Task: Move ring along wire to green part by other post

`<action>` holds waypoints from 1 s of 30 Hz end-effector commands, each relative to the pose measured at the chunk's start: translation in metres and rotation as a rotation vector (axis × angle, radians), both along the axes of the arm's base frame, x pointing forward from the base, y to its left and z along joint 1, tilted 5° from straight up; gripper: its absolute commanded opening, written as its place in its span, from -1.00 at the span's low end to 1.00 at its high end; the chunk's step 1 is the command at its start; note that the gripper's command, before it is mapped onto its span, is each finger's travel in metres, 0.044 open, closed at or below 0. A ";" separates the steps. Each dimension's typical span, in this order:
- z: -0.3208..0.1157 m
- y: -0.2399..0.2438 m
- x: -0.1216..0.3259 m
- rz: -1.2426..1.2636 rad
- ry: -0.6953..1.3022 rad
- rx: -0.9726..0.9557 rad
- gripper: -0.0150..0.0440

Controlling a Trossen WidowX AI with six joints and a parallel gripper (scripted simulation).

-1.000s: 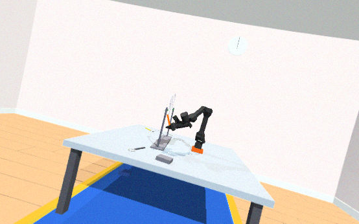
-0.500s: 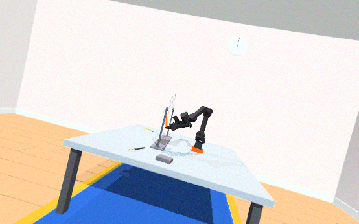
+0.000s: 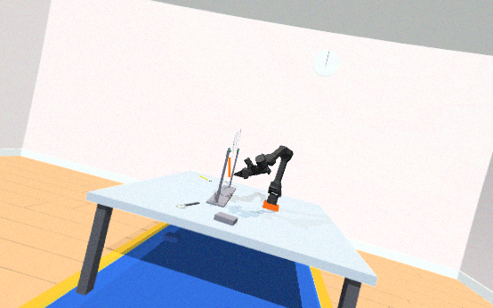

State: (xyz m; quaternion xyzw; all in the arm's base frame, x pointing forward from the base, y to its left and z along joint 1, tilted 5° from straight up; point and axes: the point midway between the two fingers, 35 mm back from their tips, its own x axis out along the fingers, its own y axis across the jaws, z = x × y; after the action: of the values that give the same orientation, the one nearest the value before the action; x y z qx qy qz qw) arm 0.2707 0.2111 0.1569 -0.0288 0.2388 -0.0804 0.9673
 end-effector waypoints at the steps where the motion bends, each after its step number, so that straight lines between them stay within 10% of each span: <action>1: 0.004 0.000 -0.004 -0.005 -0.006 0.004 0.05; 21: 0.004 0.000 -0.004 -0.005 -0.006 0.004 0.05; 30: 0.026 0.008 -0.047 0.000 -0.002 0.002 0.85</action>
State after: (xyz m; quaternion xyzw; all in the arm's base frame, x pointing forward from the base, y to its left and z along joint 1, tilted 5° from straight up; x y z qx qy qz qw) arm 0.2360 0.2170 0.1715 -0.0331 0.2436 -0.0812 0.9659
